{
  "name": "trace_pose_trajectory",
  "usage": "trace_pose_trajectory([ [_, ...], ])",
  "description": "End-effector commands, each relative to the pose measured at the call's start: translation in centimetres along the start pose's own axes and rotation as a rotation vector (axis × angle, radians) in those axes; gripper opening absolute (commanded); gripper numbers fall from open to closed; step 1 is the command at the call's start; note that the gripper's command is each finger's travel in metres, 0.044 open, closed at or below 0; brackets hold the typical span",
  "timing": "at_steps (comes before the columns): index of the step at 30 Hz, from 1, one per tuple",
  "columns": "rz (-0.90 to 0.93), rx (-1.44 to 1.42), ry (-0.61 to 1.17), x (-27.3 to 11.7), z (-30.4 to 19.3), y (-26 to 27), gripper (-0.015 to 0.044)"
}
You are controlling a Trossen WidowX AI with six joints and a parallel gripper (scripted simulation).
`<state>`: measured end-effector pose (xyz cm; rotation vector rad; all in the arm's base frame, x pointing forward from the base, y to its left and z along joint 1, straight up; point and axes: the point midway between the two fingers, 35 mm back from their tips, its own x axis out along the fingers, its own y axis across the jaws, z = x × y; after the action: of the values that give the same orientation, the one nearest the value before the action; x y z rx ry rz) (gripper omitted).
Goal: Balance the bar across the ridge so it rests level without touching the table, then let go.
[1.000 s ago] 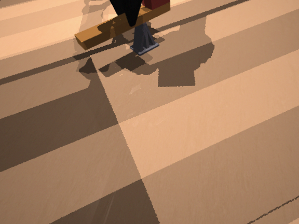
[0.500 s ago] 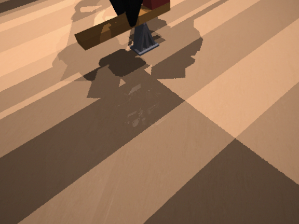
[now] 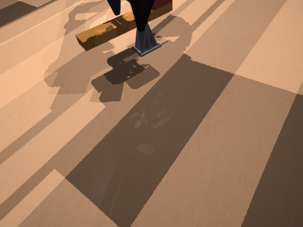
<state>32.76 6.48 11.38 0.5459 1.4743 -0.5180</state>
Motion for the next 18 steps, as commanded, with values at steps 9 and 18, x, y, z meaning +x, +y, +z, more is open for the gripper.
trace_pose_trajectory([
  [9, 0.006, 0.000, -0.005, -8.4, 0.1, 0.2, 0.0440],
  [18, 0.007, 0.000, -0.006, -10.0, 0.0, 0.0, 0.0440],
])
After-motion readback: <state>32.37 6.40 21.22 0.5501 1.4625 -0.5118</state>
